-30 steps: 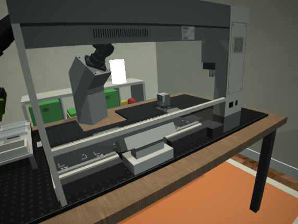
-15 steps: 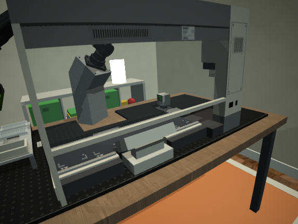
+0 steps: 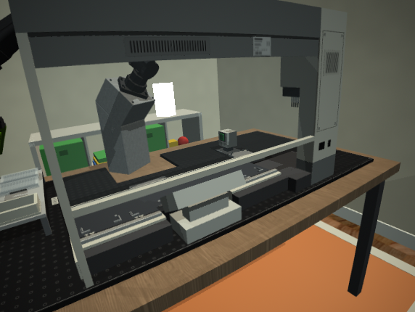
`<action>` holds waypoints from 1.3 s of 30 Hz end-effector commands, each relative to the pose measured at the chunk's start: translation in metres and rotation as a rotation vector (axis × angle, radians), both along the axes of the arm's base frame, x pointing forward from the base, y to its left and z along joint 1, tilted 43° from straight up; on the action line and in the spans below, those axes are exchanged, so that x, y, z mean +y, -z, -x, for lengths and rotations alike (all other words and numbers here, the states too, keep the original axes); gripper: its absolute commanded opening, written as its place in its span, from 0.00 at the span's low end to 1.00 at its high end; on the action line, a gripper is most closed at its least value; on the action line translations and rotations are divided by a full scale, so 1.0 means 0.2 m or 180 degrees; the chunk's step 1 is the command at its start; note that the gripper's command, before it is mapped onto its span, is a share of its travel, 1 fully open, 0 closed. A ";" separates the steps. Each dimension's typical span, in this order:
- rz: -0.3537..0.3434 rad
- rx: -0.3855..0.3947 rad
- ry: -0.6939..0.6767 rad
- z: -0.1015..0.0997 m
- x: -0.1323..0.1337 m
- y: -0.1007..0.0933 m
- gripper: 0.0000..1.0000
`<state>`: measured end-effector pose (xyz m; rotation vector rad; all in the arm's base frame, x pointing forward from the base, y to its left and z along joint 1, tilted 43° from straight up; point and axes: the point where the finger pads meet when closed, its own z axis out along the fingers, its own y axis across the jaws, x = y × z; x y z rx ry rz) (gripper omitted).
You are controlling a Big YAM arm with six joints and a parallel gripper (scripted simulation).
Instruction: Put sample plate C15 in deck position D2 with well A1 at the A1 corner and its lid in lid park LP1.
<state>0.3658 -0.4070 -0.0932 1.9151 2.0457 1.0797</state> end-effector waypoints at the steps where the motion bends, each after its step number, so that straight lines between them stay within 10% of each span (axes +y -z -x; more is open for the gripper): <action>1: 0.0186 -0.0100 0.0045 -0.01 -0.15 -0.13 1.00; 13: 0.0186 -0.0100 0.0045 -0.01 -0.15 -0.13 1.00; 39: 0.0992 -0.0683 -0.1146 0.12 0.51 -0.26 1.00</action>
